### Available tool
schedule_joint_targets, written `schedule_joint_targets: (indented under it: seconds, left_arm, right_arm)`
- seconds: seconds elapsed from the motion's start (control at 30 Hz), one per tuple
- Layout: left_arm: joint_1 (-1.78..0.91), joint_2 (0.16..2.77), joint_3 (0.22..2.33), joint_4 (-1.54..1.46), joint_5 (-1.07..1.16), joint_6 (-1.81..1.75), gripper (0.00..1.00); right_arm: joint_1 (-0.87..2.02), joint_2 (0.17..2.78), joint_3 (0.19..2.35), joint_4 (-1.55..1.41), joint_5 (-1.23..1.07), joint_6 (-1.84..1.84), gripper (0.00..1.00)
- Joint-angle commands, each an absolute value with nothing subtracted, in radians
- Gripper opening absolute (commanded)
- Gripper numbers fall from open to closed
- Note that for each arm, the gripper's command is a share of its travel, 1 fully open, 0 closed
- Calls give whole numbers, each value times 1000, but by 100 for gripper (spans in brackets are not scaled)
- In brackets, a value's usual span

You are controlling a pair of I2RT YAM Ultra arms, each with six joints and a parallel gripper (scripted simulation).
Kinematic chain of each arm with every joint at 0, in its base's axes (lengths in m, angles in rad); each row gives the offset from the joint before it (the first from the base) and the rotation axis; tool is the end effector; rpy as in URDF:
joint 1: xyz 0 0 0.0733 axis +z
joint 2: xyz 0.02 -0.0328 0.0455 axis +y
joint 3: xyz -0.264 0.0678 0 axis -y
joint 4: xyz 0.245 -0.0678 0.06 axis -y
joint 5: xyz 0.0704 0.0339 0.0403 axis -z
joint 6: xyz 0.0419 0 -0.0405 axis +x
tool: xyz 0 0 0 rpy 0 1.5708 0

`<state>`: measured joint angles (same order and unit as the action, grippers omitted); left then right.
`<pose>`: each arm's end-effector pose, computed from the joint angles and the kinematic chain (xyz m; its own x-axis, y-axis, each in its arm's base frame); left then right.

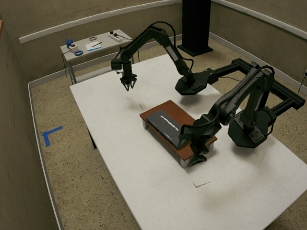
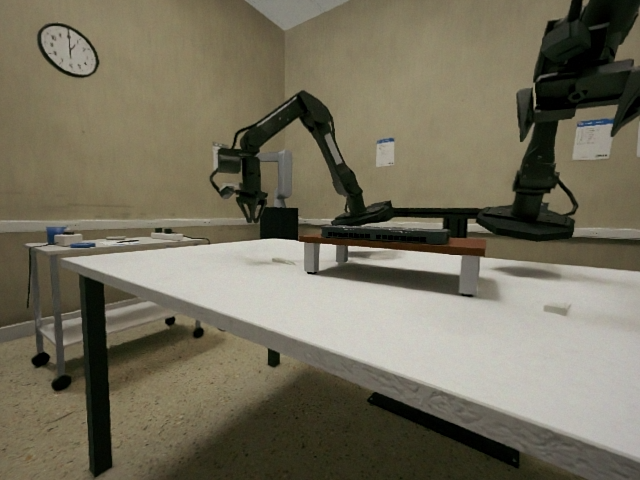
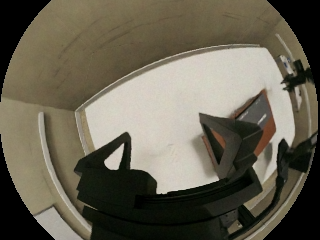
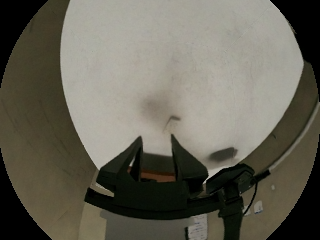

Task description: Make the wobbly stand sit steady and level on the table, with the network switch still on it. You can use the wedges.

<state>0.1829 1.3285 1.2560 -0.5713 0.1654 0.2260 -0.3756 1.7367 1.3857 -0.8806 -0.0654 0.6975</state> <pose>0.2907 0.0479 0.3500 -0.5864 0.1163 -0.8016 0.0836 0.9930 0.0829 0.3283 -0.1253 0.2454 -0.4503 0.8665 -0.2154 0.8285 0.4954 0.2609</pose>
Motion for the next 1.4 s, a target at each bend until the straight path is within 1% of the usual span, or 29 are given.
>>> schedule_joint_targets:
  seconds: [0.0, 0.07, 0.13, 0.3, 0.53, 0.63, 0.67, 0.73, 0.77, 0.83, 0.97, 1.0, 1.17, 1.2, 1.27, 1.33, 1.37]
  left_arm:
    - [139, 1242, 1201, -365, 111, 135, 100]
    - [115, 1189, 1169, -291, 96, 101, 100]
    - [90, 1147, 1184, -267, 78, 64, 100]
    - [30, 1059, 1070, -56, 20, -10, 100]
    - [-11, 1022, 1022, 41, -21, -23, 100]
    - [-16, 1016, 1051, 22, -19, 2, 100]
    - [-16, 1003, 1066, 29, -14, 8, 100]
    - [-18, 1008, 1067, 30, -14, 9, 100]
    - [-13, 1023, 1070, 34, -11, 10, 100]
    - [-13, 1027, 1069, 29, -9, 10, 100]
    - [-13, 1028, 1070, 33, -8, 10, 100]
    - [-8, 1032, 1070, 28, -7, 8, 100]
    - [-13, 1028, 1077, 31, -8, 9, 100]
    - [-13, 1028, 1077, 30, -8, 9, 100]
    - [-13, 1028, 1077, 30, -8, 9, 100]
    - [-13, 1028, 1077, 30, -8, 9, 100]
    - [-13, 1028, 1077, 30, -8, 9, 100]
  right_arm:
    - [-334, 1680, 1285, -721, -6, 906, 43]
    - [-311, 1674, 1214, -668, 13, 983, 43]
    - [-288, 1668, 1137, -601, 33, 1090, 43]
    - [-239, 1640, 990, -470, 82, 1244, 43]
    - [-204, 1628, 904, -408, 120, 1304, 43]
    - [-203, 1636, 916, -427, 115, 1274, 43]
    - [-214, 1698, 907, -481, 106, 1249, 43]
    - [-218, 1682, 889, -481, 107, 1249, 43]
    - [-232, 1691, 938, -481, 102, 1248, 43]
    - [-224, 1661, 963, -481, 103, 1248, 43]
    - [-210, 1653, 957, -481, 103, 1248, 43]
    - [-215, 1668, 929, -471, 103, 1247, 43]
    - [-210, 1654, 941, -476, 102, 1249, 43]
    - [-243, 1715, 966, -493, 55, 1245, 43]
    - [-216, 1658, 957, -492, 64, 1244, 43]
    - [-236, 1662, 967, -488, 88, 1248, 43]
    - [-238, 1721, 924, -435, 86, 1244, 43]
